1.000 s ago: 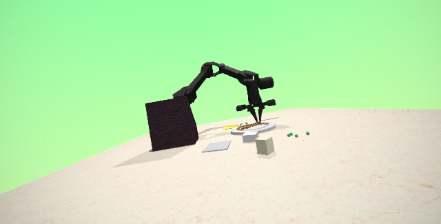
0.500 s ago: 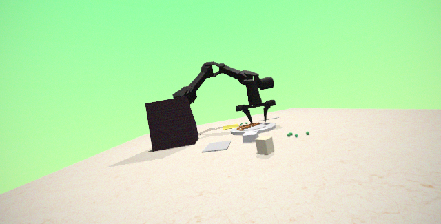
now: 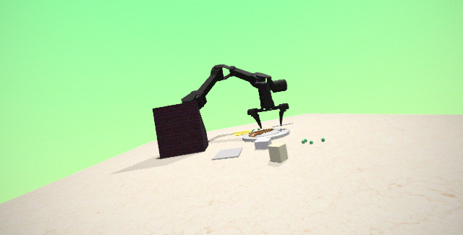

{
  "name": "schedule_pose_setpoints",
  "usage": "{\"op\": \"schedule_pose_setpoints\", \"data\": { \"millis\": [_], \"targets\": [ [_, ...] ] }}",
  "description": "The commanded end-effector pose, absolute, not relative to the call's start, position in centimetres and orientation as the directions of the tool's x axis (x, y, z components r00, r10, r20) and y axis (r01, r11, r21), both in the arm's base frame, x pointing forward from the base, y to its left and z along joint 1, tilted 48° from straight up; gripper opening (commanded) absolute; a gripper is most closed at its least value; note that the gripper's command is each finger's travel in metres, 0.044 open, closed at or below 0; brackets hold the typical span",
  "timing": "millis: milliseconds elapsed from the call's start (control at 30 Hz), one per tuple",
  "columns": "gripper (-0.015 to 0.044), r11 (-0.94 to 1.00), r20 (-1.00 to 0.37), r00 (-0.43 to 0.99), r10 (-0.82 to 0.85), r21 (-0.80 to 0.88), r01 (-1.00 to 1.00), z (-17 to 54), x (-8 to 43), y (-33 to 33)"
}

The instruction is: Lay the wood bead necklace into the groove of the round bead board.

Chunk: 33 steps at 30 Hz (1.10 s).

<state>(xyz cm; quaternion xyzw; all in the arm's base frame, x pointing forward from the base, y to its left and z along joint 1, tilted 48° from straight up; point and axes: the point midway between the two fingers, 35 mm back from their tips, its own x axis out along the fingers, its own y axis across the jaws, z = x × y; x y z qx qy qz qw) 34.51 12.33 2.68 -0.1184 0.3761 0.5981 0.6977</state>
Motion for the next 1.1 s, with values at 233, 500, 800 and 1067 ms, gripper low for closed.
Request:
{"op": "schedule_pose_setpoints", "data": {
  "millis": [233, 500, 800, 1067],
  "targets": [
    [0.044, 0.255, -0.669, 0.002, 0.743, 0.28, -0.925, 2.7, 34.5, 12.2],
    [0.044, 0.255, -0.669, 0.002, 0.743, 0.28, -0.925, 2.7, 34.5, 12.2],
    [0.023, 0.583, -0.67, 0.002, 0.743, 0.645, -0.494, 3.5, 33.4, 11.5],
    [0.012, 0.639, -0.67, 0.001, 0.742, 0.708, 0.301, 4.3, 32.0, 10.7]
  ]
}}
